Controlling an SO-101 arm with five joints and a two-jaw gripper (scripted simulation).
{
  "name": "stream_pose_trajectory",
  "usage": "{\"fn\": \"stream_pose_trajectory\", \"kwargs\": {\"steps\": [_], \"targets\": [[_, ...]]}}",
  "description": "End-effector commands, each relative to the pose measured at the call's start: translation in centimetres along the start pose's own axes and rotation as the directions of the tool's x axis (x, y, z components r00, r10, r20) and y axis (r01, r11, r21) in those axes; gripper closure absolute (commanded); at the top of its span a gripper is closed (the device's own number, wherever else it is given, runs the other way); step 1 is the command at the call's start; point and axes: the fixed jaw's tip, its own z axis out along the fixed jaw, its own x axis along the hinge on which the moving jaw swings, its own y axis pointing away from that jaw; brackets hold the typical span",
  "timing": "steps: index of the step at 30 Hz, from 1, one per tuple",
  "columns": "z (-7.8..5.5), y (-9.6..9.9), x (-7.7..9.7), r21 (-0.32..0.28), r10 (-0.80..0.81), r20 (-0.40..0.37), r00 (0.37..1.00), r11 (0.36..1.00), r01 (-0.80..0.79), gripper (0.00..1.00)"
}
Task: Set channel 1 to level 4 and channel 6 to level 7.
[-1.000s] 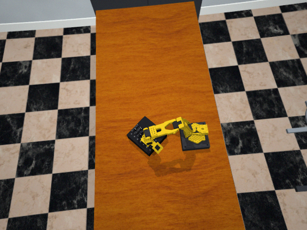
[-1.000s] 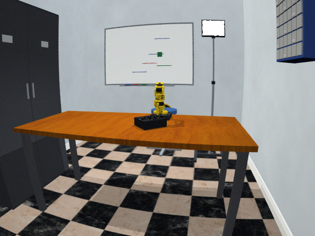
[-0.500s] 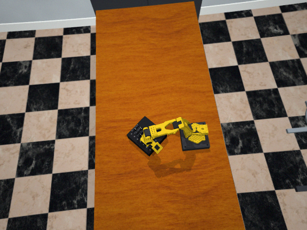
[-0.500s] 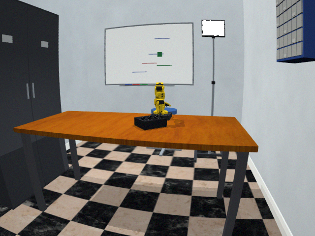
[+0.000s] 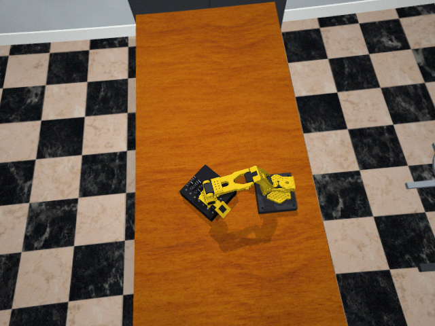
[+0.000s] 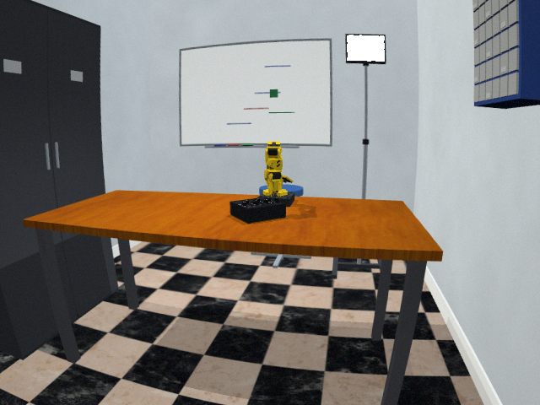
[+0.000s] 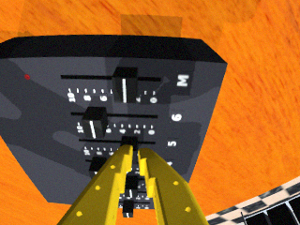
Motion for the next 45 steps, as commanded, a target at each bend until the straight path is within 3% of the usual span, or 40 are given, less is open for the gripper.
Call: {"fn": "stream_pose_trajectory", "kwargs": {"steps": [1,22,35,41,45], "targets": [[0.1,-0.1,-0.3,-0.009,-0.004,0.008,1.000,1.000,0.004,1.00],[-2.0,-0.2,-0.2,0.018,-0.004,-0.010,1.000,1.000,0.005,1.00],[-2.2,-0.2,-0.2,0.021,0.015,-0.011,1.000,1.000,-0.015,1.00],[-2.3,0.2,-0.5,0.020,0.233,-0.005,0.972,0.972,-0.233,1.00],[-2.5,0.6,-0.9,0.017,0.505,0.001,0.863,0.863,-0.505,1.00]]}}
